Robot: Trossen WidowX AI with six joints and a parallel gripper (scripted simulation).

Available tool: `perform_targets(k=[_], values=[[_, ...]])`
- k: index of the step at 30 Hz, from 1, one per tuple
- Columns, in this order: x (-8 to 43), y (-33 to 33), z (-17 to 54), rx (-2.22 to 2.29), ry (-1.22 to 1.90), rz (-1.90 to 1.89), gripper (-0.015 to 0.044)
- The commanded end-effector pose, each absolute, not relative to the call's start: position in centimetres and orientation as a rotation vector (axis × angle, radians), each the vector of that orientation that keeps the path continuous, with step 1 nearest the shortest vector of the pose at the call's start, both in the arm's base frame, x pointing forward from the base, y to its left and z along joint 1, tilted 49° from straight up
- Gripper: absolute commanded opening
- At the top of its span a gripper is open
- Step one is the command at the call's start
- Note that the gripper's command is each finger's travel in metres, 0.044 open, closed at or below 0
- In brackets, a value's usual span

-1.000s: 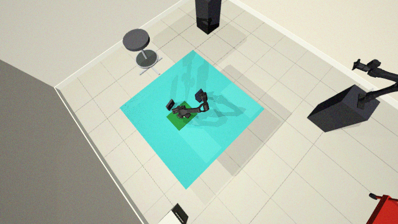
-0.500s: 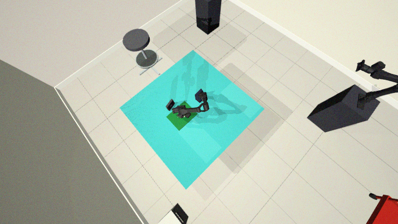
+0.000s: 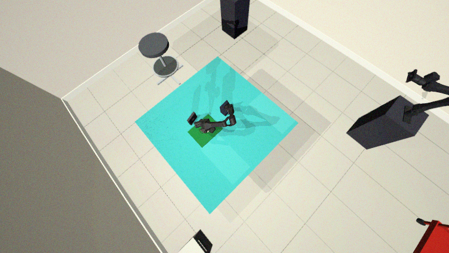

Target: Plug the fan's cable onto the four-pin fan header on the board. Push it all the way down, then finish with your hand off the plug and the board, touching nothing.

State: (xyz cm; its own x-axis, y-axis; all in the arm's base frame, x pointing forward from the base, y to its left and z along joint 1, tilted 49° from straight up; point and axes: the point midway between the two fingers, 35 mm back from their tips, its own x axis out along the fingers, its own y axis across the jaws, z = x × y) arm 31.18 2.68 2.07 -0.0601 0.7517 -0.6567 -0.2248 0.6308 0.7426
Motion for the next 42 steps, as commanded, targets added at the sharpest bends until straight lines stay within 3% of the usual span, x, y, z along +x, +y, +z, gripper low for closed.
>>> perform_targets(k=[1,42], values=[[31.0,3.5,1.3,0.478,1.422,0.850,0.0000],[31.1,4.6,0.5,0.483,1.424,0.846,0.0000]])
